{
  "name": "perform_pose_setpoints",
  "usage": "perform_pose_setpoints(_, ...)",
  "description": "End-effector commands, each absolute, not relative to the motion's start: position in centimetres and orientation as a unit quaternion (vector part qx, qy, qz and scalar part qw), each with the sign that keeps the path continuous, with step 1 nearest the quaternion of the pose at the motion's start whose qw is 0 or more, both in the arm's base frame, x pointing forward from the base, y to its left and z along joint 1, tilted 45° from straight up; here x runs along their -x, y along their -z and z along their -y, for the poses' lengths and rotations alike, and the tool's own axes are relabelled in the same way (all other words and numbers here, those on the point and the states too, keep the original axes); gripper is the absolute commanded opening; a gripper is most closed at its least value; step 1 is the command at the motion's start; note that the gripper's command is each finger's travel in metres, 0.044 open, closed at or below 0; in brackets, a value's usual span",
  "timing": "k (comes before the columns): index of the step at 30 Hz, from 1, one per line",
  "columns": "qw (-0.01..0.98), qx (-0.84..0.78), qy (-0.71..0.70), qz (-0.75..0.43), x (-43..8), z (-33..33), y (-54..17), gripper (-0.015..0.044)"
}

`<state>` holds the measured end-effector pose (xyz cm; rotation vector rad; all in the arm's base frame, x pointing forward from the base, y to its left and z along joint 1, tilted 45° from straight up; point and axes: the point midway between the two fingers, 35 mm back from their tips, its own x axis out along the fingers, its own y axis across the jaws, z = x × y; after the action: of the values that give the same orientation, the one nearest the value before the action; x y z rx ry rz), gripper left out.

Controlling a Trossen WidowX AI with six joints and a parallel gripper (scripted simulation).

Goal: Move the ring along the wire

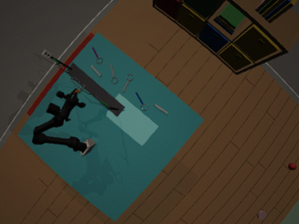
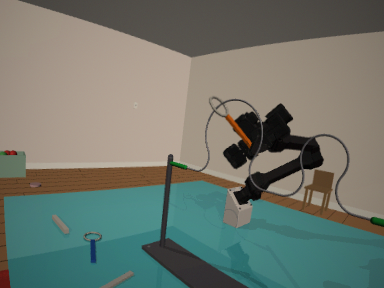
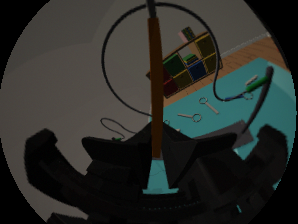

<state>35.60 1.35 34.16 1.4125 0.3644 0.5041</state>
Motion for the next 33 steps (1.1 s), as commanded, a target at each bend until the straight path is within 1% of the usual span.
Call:
perform_pose_setpoints(1, 0.704, -0.653, -0.228, -0.158, -35.7, -1.3, -34.3, -0.0150)
perform_pose_setpoints(33, 0.558, -0.783, -0.248, -0.118, -35.6, -1.2, -35.7, -0.0150)
